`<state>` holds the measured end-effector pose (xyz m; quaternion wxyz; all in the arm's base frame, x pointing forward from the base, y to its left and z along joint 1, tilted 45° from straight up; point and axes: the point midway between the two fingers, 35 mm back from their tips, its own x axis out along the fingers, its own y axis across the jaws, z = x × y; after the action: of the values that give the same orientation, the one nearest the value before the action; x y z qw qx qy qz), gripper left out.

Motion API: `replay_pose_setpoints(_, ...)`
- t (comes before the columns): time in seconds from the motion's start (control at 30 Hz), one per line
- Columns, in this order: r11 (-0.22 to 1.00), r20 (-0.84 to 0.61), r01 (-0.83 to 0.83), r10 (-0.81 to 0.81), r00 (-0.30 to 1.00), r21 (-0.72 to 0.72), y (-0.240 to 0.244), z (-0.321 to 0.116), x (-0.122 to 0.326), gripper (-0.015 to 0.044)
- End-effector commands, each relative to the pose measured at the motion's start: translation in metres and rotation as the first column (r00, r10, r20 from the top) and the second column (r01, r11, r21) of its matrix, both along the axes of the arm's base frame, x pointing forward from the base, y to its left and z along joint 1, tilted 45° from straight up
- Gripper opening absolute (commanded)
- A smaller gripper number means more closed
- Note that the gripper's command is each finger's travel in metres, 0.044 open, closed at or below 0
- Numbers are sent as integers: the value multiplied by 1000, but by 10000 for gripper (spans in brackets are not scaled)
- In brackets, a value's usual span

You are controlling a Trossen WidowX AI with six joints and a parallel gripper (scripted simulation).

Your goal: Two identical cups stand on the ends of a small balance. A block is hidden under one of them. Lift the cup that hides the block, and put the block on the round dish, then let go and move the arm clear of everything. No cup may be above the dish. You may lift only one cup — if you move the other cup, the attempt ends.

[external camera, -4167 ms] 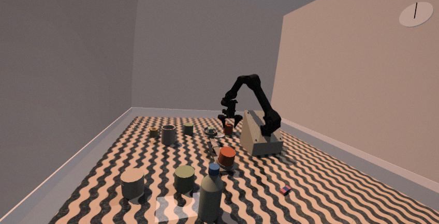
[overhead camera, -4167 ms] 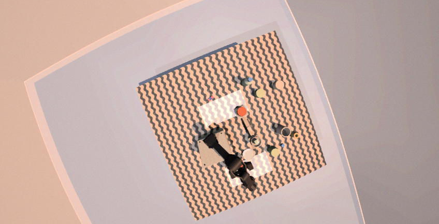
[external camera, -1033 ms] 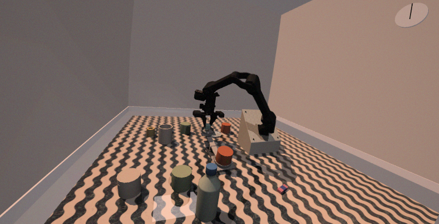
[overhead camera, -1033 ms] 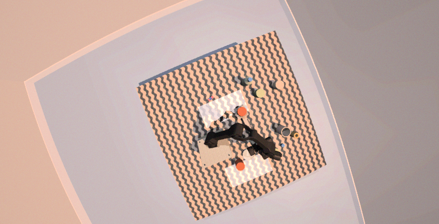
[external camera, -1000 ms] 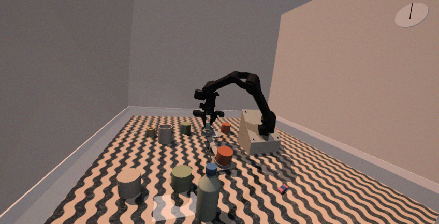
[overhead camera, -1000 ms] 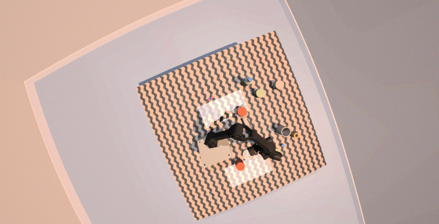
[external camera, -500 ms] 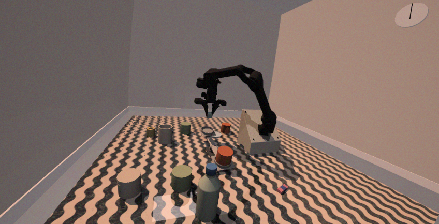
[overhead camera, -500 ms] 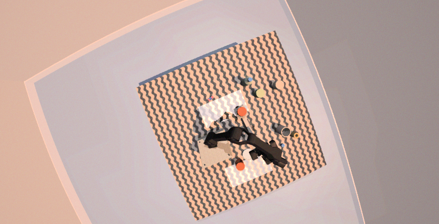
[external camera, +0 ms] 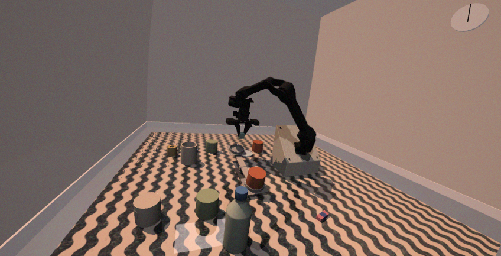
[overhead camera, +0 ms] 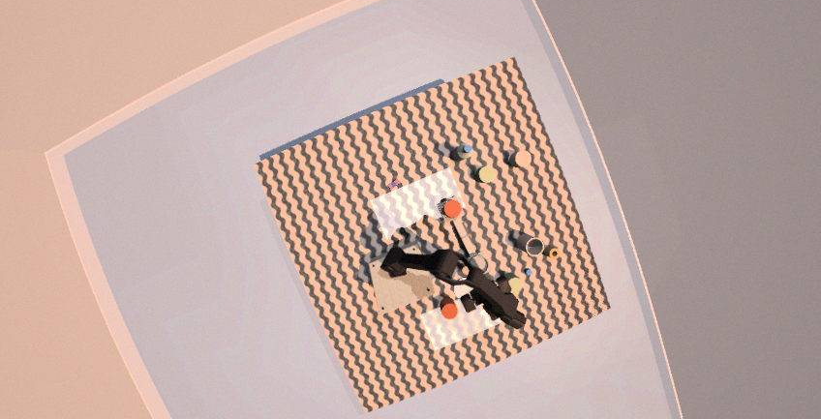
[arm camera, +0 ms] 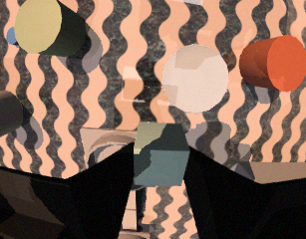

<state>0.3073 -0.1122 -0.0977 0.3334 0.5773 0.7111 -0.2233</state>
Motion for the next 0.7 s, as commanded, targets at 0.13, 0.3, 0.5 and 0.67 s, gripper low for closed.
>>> replay_pose_setpoints(0.13,1000,-6,-5,5,1000,1,-5,-41,-26,0)
replay_pose_setpoints(0.3,1000,-6,-5,5,1000,1,-6,-65,-43,0)
replay_pose_setpoints(0.5,1000,-7,-6,6,1000,2,-6,-77,-53,0)
replay_pose_setpoints(0.67,1000,-6,-6,6,1000,2,5,-89,-54,0)
